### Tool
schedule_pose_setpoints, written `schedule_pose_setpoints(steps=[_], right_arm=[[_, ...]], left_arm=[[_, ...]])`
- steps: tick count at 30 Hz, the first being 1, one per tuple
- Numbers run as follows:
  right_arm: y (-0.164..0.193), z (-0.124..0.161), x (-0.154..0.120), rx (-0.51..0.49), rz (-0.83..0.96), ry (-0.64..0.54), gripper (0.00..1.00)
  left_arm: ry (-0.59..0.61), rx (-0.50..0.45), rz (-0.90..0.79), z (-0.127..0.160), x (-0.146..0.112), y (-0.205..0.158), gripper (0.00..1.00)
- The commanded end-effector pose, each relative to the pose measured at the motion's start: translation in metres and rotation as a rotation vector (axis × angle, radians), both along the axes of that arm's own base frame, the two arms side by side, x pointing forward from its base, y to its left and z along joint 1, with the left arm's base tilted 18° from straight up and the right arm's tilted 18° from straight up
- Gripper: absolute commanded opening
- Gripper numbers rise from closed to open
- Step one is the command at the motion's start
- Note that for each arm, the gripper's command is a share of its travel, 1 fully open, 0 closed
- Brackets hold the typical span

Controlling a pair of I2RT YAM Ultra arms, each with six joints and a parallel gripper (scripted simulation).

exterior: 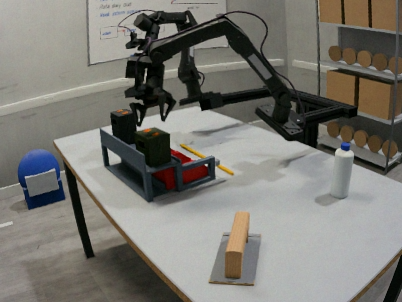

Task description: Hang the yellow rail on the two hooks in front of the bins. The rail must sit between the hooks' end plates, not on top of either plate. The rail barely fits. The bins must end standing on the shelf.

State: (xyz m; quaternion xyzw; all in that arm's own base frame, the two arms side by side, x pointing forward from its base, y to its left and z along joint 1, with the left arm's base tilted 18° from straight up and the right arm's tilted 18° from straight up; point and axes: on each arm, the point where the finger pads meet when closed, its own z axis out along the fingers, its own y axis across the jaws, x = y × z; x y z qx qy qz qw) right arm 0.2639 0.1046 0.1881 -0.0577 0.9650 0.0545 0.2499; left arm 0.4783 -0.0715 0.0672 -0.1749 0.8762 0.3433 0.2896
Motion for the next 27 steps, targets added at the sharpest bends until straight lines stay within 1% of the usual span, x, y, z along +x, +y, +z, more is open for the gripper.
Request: schedule_pose_setpoints(steps=[1,4,8,10,11,13,17,22,25,27], right_arm=[[0.020,-0.005,0.010,-0.040,0.095,0.001,1.00],[0.044,-0.032,0.012,-0.113,0.224,0.058,1.00],[0.082,-0.080,0.004,-0.234,0.442,0.148,1.00],[0.082,-0.080,0.004,-0.234,0.442,0.148,1.00],[0.093,-0.095,-0.001,-0.273,0.511,0.175,1.00],[0.114,-0.128,-0.014,-0.354,0.655,0.229,1.00],[0.136,-0.176,-0.039,-0.470,0.861,0.302,1.00],[0.152,-0.243,-0.083,-0.636,1.148,0.401,1.00],[0.152,-0.269,-0.102,-0.704,1.260,0.440,1.00],[0.152,-0.269,-0.102,-0.704,1.260,0.440,1.00]], left_arm=[[-0.031,-0.015,0.008,0.012,0.004,0.004,1.00],[-0.039,-0.031,0.027,0.017,0.006,0.015,1.00],[-0.061,-0.065,0.069,0.028,0.009,0.041,1.00],[-0.061,-0.065,0.069,0.028,0.009,0.041,1.00],[-0.069,-0.076,0.082,0.031,0.010,0.049,1.00],[-0.088,-0.100,0.112,0.040,0.012,0.069,1.00],[-0.142,-0.154,0.182,0.061,0.011,0.118,1.00],[-0.246,-0.219,0.280,0.098,-0.003,0.194,1.00],[-0.328,-0.246,0.339,0.125,-0.021,0.246,1.00],[-0.328,-0.246,0.339,0.125,-0.021,0.246,1.00]])
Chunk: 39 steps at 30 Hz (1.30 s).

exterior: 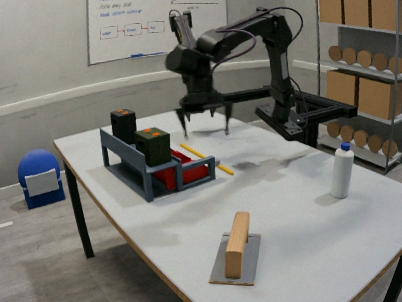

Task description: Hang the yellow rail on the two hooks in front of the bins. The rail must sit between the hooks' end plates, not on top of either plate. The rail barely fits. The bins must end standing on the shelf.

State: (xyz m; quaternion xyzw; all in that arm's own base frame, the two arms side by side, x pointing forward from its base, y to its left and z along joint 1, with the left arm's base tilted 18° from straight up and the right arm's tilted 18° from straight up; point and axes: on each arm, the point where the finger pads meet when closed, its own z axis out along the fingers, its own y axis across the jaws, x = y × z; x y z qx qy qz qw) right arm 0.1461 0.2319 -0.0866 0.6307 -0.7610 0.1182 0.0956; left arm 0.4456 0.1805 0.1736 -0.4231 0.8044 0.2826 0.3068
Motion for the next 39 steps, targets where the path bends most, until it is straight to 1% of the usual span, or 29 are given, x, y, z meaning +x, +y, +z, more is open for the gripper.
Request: schedule_pose_setpoints(steps=[1,5,7,39], right_arm=[[0.025,0.000,0.011,0.037,0.112,-0.027,1.00],[0.023,-0.010,0.004,0.012,0.157,-0.011,1.00],[0.028,-0.002,0.007,0.037,0.154,-0.025,1.00],[0.032,0.002,0.011,0.051,0.151,-0.031,1.00]], left_arm=[[-0.105,-0.026,-0.054,0.029,0.004,0.011,1.00],[-0.226,-0.009,0.031,0.071,-0.039,0.078,1.00],[-0.281,0.013,0.067,0.092,-0.064,0.106,1.00],[-0.281,0.013,0.067,0.092,-0.064,0.106,1.00]])
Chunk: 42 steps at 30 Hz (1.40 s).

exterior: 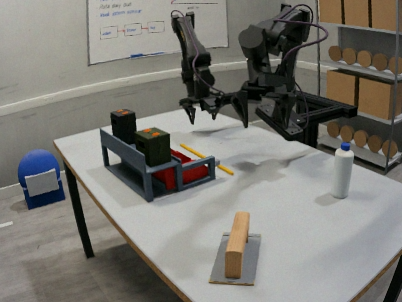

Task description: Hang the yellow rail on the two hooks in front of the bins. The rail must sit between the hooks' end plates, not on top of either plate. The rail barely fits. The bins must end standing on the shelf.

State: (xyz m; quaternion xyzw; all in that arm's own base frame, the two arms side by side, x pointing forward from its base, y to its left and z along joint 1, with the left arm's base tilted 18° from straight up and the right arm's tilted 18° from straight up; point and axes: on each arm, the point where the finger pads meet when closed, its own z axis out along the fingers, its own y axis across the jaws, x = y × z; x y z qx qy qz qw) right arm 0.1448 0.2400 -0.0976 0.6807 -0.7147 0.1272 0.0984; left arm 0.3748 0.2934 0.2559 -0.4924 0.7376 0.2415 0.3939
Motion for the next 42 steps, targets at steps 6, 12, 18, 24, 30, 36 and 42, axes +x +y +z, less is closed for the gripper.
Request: schedule_pose_setpoints(steps=[6,12,18,24,30,36,42], right_arm=[[0.024,0.013,0.013,0.075,0.015,-0.040,1.00],[0.025,0.013,0.013,0.076,0.015,-0.041,1.00],[0.025,0.014,0.014,0.077,0.014,-0.042,1.00],[0.025,0.014,0.014,0.079,0.014,-0.042,1.00],[0.025,0.014,0.014,0.079,0.013,-0.043,1.00],[0.025,0.015,0.015,0.081,0.012,-0.043,1.00],[0.025,0.015,0.015,0.082,0.012,-0.044,1.00]], left_arm=[[-0.131,0.087,0.058,0.055,-0.056,0.042,1.00],[-0.200,0.174,0.122,0.091,-0.113,0.069,1.00],[-0.270,0.379,0.233,0.154,-0.219,0.084,1.00],[-0.266,0.582,0.321,0.201,-0.300,0.066,1.00],[-0.237,0.705,0.369,0.225,-0.339,0.045,1.00],[-0.182,0.839,0.418,0.249,-0.375,0.016,1.00],[-0.144,0.906,0.442,0.259,-0.389,-0.001,1.00]])
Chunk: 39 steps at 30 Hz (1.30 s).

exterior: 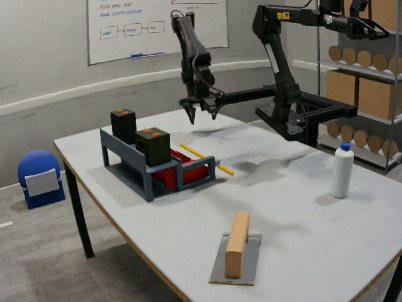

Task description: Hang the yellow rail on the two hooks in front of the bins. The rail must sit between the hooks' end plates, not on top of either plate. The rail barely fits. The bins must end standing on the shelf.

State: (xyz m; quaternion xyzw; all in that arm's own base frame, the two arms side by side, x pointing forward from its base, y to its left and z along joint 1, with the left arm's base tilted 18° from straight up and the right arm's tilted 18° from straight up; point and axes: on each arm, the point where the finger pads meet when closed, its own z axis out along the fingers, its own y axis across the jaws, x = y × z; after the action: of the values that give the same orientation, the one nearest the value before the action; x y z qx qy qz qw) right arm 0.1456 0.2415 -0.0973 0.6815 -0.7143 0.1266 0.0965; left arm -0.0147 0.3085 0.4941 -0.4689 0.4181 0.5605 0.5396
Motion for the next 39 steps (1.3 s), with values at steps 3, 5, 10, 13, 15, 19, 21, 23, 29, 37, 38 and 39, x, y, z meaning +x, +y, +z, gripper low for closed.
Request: schedule_pose_setpoints(steps=[3,5,10,13,15,19,21,23,29,37,38,39], right_arm=[[0.024,0.015,0.014,0.079,0.009,-0.042,1.00],[0.024,0.015,0.014,0.079,0.009,-0.042,1.00],[0.024,0.015,0.014,0.080,0.009,-0.043,1.00],[0.025,0.016,0.013,0.081,0.013,-0.042,1.00],[0.025,0.016,0.013,0.081,0.014,-0.042,1.00],[0.025,0.016,0.013,0.081,0.015,-0.042,0.00],[0.025,0.016,0.013,0.081,0.015,-0.042,0.00],[0.025,0.016,0.013,0.079,0.015,-0.041,0.00],[0.023,0.012,0.011,0.067,0.015,-0.035,0.00],[0.017,0.004,0.007,0.041,0.013,-0.023,0.00],[0.017,0.004,0.007,0.041,0.013,-0.023,0.00],[0.017,0.003,0.007,0.037,0.013,-0.022,0.00]], left_arm=[[0.039,0.092,-0.013,0.023,-0.002,-0.019,1.00],[0.041,0.095,-0.011,0.023,-0.002,-0.020,1.00],[0.044,0.098,-0.008,0.024,-0.003,-0.021,1.00],[0.044,0.098,-0.008,0.024,-0.003,-0.021,1.00],[0.044,0.098,-0.008,0.024,-0.003,-0.021,1.00],[0.044,0.098,-0.008,0.024,-0.003,-0.021,1.00],[0.044,0.098,-0.008,0.024,-0.003,-0.021,1.00],[0.044,0.098,-0.008,0.024,-0.003,-0.021,1.00],[0.044,0.098,-0.008,0.024,-0.003,-0.021,1.00],[0.044,0.098,-0.008,0.024,-0.003,-0.021,1.00],[0.044,0.098,-0.008,0.024,-0.003,-0.021,1.00],[0.044,0.098,-0.008,0.024,-0.003,-0.021,1.00]])
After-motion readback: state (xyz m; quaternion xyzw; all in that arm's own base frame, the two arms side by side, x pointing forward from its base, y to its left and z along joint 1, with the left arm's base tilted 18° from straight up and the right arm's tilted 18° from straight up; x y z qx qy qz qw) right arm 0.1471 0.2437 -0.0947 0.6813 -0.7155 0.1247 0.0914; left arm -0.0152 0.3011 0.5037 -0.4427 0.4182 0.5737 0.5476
